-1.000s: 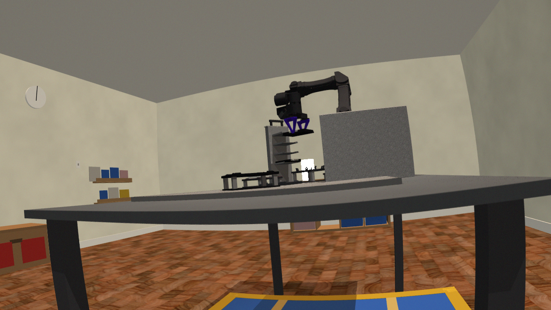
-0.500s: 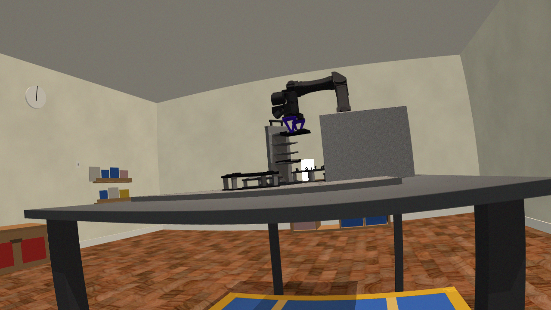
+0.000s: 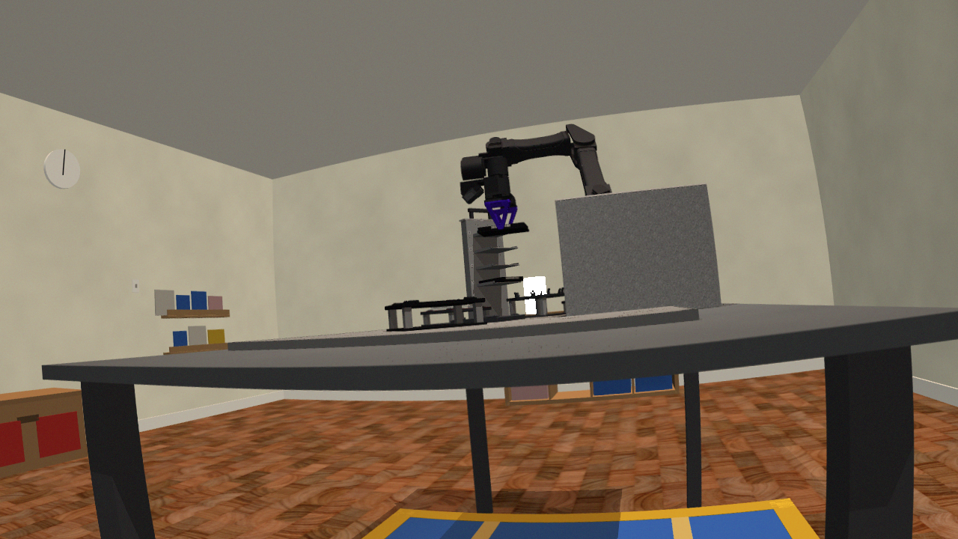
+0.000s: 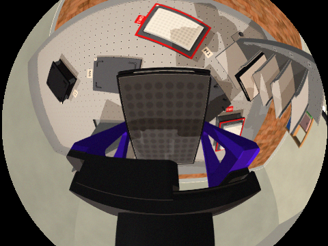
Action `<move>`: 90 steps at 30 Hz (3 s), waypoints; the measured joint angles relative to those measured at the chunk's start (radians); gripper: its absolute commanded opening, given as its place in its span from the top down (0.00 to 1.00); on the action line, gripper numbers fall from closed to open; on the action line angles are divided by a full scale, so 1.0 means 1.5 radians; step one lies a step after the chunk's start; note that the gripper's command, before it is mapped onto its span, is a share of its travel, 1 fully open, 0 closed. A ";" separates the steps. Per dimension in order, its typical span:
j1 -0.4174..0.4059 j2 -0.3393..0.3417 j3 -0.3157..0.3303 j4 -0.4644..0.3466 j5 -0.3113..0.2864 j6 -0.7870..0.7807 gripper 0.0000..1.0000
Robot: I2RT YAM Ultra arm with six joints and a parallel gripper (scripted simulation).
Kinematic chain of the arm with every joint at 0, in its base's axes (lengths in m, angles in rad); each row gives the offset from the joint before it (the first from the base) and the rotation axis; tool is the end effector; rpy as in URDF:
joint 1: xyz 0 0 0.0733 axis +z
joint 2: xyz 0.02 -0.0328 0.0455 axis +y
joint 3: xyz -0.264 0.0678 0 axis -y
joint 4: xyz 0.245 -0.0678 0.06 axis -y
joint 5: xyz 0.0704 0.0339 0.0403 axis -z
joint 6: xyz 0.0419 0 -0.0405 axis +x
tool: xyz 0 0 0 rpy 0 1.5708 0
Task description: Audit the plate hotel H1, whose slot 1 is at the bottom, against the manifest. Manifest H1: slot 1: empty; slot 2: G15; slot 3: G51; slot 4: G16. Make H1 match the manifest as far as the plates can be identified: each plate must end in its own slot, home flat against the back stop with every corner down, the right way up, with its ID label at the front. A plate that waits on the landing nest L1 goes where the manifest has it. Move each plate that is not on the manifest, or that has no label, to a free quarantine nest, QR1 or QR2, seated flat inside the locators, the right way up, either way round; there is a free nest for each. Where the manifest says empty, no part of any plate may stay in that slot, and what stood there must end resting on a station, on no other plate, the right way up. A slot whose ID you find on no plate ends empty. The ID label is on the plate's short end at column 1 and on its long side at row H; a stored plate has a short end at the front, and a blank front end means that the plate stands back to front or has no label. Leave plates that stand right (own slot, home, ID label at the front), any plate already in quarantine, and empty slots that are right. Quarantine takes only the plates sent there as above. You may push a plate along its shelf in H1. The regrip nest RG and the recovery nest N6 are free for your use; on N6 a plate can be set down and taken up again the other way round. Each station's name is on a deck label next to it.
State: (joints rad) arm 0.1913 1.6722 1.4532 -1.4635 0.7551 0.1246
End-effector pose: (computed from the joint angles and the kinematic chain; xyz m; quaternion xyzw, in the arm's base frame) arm 0.2875 0.0275 0.2865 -0.0515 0.9269 -0.3716 0.0066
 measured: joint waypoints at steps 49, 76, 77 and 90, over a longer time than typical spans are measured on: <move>0.133 0.135 -0.011 0.030 -0.025 -0.292 0.14; 0.217 0.219 -0.021 0.054 -0.049 -0.527 0.14; 0.220 0.224 -0.022 0.056 -0.051 -0.538 0.14; 0.200 0.222 -0.071 0.114 -0.046 -0.622 0.14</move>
State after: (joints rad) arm 0.4915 2.0052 1.3460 -1.2919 0.6861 -0.8085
